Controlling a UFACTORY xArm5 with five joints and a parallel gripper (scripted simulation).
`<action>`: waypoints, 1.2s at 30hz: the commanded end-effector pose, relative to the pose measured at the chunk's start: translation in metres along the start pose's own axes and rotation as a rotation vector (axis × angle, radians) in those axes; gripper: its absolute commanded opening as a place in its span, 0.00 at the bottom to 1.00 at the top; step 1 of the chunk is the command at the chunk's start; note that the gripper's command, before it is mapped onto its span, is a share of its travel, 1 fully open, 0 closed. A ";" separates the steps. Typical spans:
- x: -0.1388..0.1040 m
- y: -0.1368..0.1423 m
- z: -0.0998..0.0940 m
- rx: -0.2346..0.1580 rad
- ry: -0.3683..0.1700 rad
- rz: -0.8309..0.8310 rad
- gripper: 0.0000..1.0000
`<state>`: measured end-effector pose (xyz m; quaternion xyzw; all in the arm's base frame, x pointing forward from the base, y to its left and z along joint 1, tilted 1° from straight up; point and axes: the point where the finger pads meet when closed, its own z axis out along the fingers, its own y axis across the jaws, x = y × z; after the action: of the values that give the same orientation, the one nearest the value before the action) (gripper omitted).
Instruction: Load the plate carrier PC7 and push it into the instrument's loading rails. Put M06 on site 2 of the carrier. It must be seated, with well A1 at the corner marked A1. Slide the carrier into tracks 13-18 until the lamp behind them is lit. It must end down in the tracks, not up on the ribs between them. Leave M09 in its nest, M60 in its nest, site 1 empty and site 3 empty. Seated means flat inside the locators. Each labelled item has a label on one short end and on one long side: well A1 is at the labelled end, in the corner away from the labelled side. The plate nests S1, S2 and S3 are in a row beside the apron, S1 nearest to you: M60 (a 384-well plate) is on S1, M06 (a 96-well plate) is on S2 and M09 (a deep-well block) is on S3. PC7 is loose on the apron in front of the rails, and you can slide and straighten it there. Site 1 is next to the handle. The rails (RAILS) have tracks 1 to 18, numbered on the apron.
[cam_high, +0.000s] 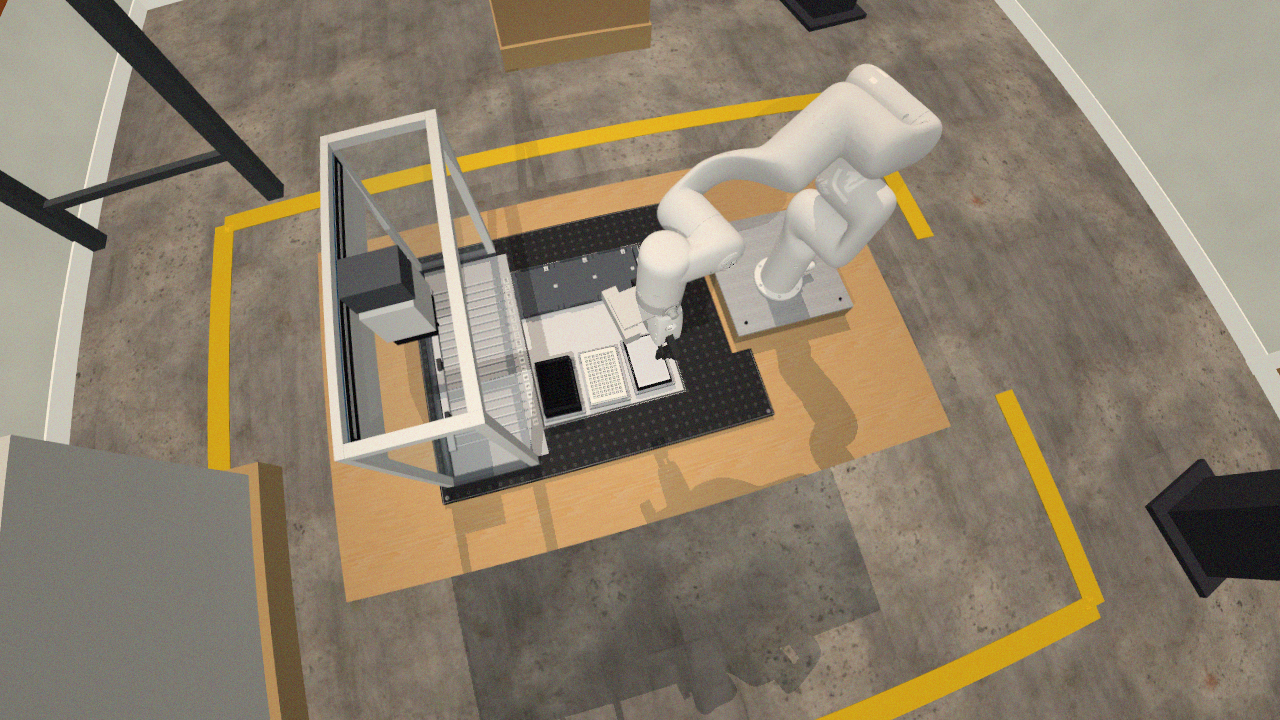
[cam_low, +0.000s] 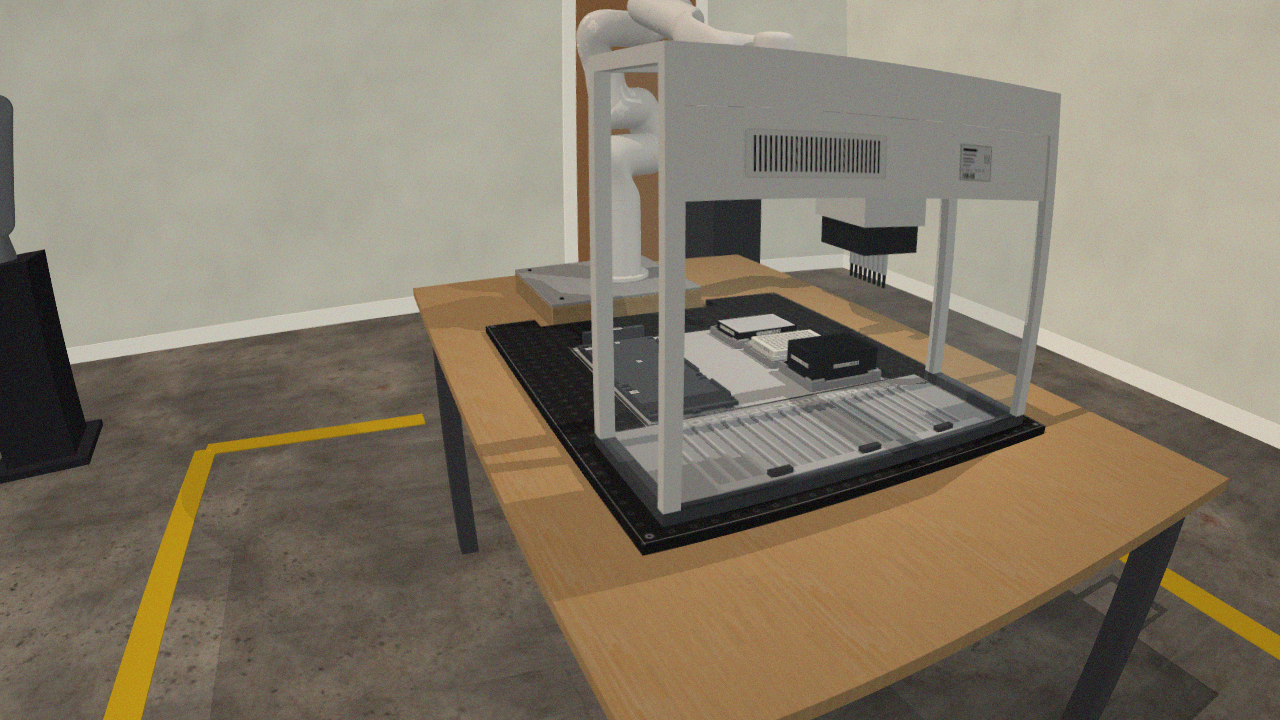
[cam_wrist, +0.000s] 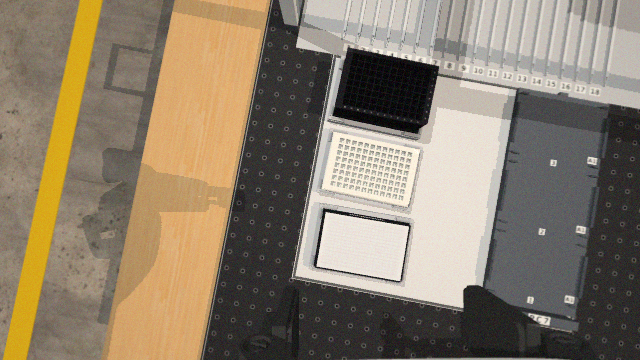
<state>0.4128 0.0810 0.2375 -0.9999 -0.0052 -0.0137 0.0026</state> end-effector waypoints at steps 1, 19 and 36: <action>0.000 0.016 -0.004 -0.003 -0.010 0.005 1.00; 0.021 0.046 0.028 -0.002 -0.013 -0.295 1.00; 0.063 0.044 0.090 0.002 -0.016 -0.795 1.00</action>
<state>0.4665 0.0377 0.1625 -0.9425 -0.3343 -0.0053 -0.0014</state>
